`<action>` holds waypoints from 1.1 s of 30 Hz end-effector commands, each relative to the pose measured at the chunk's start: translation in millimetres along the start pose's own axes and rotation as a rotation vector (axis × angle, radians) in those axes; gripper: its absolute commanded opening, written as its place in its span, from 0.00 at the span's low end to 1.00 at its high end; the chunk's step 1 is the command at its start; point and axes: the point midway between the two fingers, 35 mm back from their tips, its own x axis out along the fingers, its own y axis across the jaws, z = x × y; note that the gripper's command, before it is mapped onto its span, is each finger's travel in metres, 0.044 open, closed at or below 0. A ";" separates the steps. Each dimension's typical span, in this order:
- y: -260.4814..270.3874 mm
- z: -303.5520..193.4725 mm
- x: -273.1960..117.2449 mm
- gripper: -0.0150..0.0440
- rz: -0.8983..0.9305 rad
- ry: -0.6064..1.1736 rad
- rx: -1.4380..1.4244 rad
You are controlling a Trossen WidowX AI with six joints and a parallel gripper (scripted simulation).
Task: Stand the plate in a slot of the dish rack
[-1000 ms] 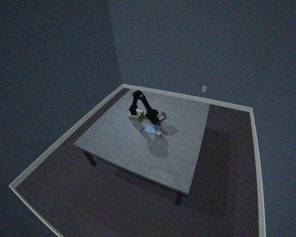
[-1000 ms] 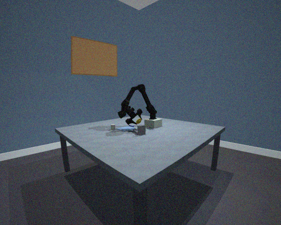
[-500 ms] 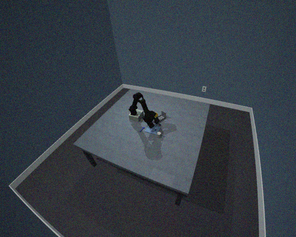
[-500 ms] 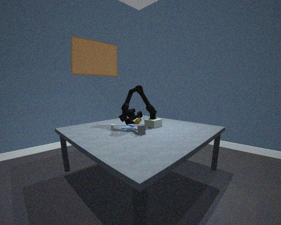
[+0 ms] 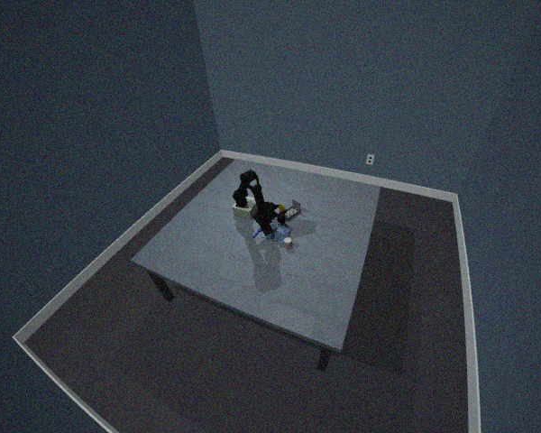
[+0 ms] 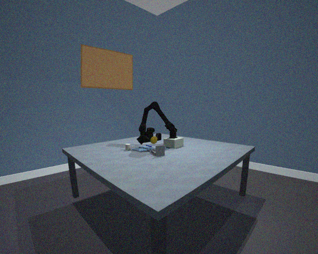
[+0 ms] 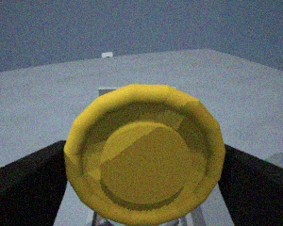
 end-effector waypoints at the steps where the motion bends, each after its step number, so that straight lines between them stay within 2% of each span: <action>1: -1.2 0.2 -2.4 0.25 -0.034 -0.029 -0.048; 33: -1.2 -28.2 23.4 0.25 -0.031 -0.018 -0.048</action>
